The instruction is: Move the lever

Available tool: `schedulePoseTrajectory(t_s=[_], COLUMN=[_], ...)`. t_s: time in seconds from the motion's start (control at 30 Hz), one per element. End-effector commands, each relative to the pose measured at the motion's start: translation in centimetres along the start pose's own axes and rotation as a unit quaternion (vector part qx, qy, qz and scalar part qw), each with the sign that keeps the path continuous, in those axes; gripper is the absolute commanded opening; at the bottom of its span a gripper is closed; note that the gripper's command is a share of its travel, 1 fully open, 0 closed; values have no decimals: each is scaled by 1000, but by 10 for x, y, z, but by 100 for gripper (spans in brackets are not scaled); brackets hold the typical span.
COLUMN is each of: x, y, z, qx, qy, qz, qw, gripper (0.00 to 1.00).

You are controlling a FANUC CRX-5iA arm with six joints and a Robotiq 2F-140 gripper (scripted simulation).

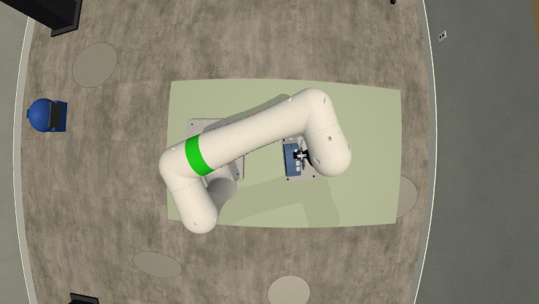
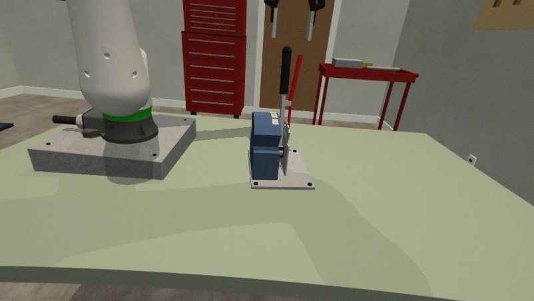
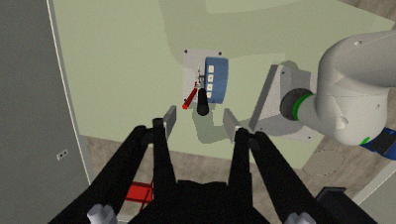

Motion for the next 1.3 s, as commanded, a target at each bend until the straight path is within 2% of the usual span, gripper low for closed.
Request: schedulePoseTrajectory(t_s=[0.0,0.67,0.93,1.27], x=[0,0,0,0], y=[0,3,10,29], z=[0,0,0,0], qx=[0,0,0,0], qy=[0,0,0,0], qz=[0,0,0,0], qw=[1000,1000,1000,1000], gripper=[57,57,57,57])
Point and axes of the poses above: the point where the finger pads meet when closed, its own y axis out along the fingers, its own z axis across the jaws, x = y × z, the point moved 5 cm from there along -y, back along the fingers, and after that the axes turned 5 degrees about y, right-handed, at the moved point
